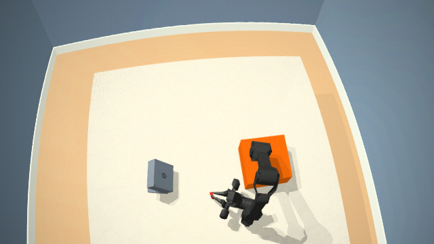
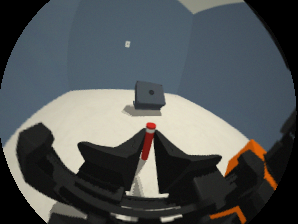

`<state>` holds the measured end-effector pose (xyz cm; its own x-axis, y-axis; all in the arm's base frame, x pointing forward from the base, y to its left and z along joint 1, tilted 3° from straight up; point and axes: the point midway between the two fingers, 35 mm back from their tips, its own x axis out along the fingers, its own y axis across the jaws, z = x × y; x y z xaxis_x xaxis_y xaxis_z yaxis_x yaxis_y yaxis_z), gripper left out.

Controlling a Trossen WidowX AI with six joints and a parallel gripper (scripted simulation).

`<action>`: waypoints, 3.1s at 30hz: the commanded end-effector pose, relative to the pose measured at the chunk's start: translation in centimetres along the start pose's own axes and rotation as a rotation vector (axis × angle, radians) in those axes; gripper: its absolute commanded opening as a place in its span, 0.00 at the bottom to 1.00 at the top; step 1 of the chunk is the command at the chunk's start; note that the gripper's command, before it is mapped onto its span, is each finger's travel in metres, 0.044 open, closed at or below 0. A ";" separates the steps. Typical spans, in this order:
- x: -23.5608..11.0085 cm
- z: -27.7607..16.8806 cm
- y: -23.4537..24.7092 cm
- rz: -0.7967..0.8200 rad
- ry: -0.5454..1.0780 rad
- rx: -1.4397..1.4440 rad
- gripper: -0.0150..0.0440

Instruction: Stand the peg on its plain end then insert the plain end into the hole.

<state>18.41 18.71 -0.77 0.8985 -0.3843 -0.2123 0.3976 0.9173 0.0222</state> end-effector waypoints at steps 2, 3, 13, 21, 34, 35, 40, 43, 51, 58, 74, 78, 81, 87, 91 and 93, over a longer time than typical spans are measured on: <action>-0.1 -0.3 0.0 0.000 0.000 0.000 0.34; -0.1 -0.3 0.0 0.000 -0.001 -0.001 0.34; -0.2 -0.3 0.0 0.003 -0.006 -0.007 0.34; -0.3 -0.4 0.0 0.006 -0.011 -0.012 0.34; -0.3 -0.1 0.1 0.008 -0.013 -0.014 0.47; -0.3 -0.1 0.1 0.008 -0.013 -0.014 0.47; -0.3 -0.1 0.1 0.008 -0.013 -0.014 0.47; -0.3 -0.1 0.1 0.008 -0.013 -0.014 0.47; -0.3 -0.1 0.1 0.008 -0.013 -0.014 0.52; -0.3 -0.1 0.1 0.008 -0.013 -0.014 0.83; -2.1 7.6 0.9 0.009 -0.013 -0.031 1.00; -3.1 13.5 0.1 0.010 -0.013 -0.044 1.00; -3.4 15.6 -0.5 0.010 -0.013 -0.049 1.00; -3.0 15.3 -1.0 -0.030 0.018 -0.057 1.00; -2.0 14.5 -2.2 -0.130 0.108 -0.076 1.00; -1.6 14.0 -2.7 -0.174 0.156 -0.085 1.00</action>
<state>18.36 16.13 13.65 0.8213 -0.4848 -0.3006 0.4823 0.8716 -0.0877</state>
